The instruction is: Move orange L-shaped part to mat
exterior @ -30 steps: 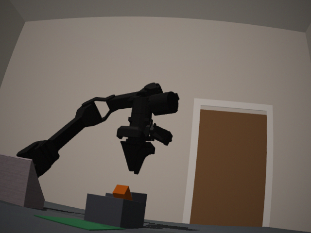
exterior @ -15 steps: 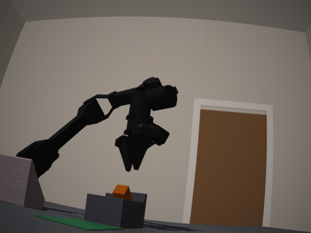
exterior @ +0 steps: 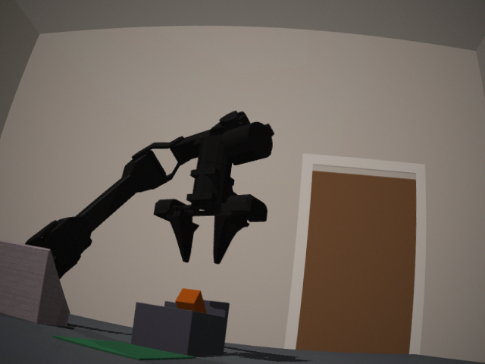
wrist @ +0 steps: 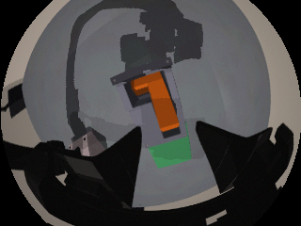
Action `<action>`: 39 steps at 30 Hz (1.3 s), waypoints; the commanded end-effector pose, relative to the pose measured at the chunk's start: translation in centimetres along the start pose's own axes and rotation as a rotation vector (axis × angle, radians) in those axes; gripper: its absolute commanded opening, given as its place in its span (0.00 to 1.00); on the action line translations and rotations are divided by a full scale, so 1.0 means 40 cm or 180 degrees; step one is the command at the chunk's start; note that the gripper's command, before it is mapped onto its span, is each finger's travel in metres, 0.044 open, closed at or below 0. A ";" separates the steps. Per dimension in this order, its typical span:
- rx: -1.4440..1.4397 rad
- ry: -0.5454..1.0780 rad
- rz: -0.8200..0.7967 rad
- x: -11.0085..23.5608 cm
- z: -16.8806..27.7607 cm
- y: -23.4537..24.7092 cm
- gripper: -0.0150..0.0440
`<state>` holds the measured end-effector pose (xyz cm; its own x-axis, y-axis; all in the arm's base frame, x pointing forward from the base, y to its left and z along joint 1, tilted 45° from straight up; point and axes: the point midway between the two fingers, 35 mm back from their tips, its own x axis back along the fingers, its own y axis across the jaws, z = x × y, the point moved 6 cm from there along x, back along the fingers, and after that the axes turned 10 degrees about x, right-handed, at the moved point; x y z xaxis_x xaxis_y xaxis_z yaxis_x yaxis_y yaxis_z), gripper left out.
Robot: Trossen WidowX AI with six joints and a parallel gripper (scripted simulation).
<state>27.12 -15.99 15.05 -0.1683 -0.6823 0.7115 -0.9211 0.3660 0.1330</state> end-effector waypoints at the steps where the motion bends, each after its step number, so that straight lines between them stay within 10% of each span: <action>1: 0.0756 0.0031 0.0002 0.003 0.035 -0.006 0.73; 39: 0.0759 0.0027 0.0006 -0.156 0.036 -0.008 0.73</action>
<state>27.95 -13.22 10.04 -0.1656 -0.6730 0.7208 -0.9790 0.2001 -0.0381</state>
